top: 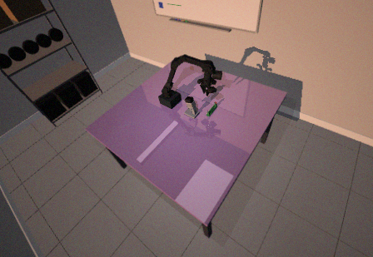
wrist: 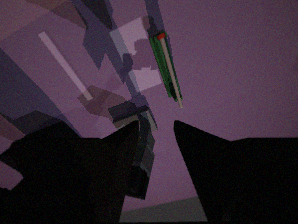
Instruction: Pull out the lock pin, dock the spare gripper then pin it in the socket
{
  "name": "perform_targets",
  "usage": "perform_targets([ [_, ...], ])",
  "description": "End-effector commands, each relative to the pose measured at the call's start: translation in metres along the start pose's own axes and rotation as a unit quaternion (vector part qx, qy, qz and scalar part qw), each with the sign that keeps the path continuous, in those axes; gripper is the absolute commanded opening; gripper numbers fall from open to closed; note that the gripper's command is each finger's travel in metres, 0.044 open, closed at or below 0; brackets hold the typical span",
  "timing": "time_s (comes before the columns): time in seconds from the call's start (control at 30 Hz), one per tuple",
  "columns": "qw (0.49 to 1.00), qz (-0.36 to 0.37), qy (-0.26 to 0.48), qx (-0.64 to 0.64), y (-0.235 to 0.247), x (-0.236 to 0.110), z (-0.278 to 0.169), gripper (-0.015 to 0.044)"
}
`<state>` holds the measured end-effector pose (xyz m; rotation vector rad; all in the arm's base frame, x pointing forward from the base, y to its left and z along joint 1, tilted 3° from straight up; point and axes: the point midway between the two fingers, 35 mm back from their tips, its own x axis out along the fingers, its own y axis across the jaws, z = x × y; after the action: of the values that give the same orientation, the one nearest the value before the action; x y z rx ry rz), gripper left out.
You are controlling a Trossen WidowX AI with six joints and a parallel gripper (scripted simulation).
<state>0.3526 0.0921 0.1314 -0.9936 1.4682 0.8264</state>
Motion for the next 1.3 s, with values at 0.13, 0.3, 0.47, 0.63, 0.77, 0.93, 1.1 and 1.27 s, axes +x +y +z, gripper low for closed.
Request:
perform_targets([
  [0.13, 0.979, -0.027, 0.027, -0.199, -0.039, 0.027, 0.019, 0.018],
  [0.3, 0.979, -0.027, 0.027, -0.199, -0.041, 0.026, 0.022, 0.018],
  [0.47, 0.979, -0.027, 0.027, -0.199, -0.041, 0.03, 0.023, 0.018],
  [0.63, 0.979, -0.027, 0.027, -0.199, -0.041, 0.059, 0.032, 0.018],
  [0.77, 0.979, -0.027, 0.027, -0.199, -0.038, 0.089, 0.038, 0.018],
  [0.93, 0.979, -0.027, 0.026, -0.199, -0.038, 0.101, 0.041, 0.018],
  [1.1, 0.979, -0.027, 0.026, -0.199, -0.038, 0.107, 0.042, 0.018],
  [1.27, 0.979, -0.027, 0.026, -0.199, -0.038, 0.115, 0.044, 0.018],
])
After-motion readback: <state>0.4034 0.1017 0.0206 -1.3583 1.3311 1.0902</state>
